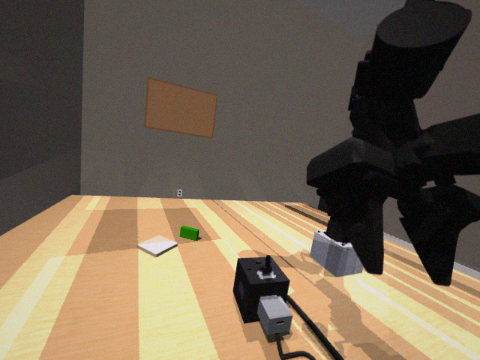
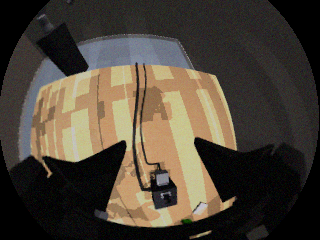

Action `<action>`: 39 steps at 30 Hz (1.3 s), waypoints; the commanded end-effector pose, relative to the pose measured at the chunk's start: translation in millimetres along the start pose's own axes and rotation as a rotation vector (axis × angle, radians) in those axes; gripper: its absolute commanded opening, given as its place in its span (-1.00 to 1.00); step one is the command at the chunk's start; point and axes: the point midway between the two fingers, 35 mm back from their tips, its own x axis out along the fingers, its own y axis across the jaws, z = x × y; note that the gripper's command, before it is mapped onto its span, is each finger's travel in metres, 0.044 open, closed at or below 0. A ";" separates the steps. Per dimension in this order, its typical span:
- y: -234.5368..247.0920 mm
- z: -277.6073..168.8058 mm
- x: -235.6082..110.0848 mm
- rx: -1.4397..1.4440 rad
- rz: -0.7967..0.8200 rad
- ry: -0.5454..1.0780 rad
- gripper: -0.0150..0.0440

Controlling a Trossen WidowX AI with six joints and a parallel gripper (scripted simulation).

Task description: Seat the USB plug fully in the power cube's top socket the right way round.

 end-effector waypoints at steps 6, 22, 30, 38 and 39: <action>-34.1 -170.0 -17.8 0.059 0.163 0.495 1.00; -33.0 -181.2 -13.7 0.060 0.172 0.507 1.00; -31.6 -185.5 -7.0 0.060 0.172 0.507 1.00; -30.1 -189.5 -0.2 0.060 0.172 0.507 1.00; -30.0 -190.0 0.7 0.060 0.172 0.507 1.00</action>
